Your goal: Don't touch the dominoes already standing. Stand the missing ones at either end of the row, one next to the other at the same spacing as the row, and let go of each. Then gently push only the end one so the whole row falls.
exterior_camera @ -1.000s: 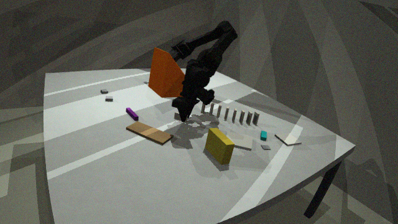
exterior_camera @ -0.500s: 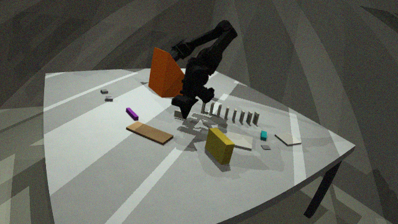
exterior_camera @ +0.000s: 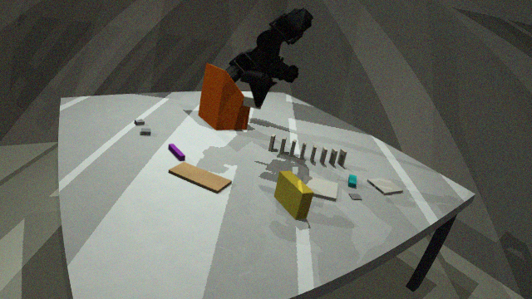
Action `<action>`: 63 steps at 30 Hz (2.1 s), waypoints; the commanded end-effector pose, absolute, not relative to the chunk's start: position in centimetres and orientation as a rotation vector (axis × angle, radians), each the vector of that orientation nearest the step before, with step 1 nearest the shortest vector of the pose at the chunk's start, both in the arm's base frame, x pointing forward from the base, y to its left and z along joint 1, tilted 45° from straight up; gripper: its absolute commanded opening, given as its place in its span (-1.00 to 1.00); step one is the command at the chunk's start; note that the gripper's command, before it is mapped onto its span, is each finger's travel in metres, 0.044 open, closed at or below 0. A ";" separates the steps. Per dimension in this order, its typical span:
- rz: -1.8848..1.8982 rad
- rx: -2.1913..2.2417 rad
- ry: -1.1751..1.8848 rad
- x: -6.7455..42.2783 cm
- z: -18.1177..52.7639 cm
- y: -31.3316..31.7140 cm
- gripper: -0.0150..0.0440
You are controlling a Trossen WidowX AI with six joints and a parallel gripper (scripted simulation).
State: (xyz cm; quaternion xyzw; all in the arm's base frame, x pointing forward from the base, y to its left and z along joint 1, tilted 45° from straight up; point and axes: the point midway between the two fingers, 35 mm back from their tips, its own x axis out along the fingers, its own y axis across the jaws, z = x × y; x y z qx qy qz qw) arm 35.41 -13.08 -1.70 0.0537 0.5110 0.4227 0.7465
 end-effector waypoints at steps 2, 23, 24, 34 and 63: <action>0.788 0.323 1.247 35.4 -3.0 -14.7 -0.41; -0.123 1.330 1.614 33.3 -10.6 -22.3 -0.41; -0.123 1.330 1.614 33.3 -10.6 -22.3 -0.41; -0.138 1.219 1.596 34.2 -12.3 -21.6 -0.41; -0.466 0.897 1.402 35.2 -20.8 -21.0 -0.41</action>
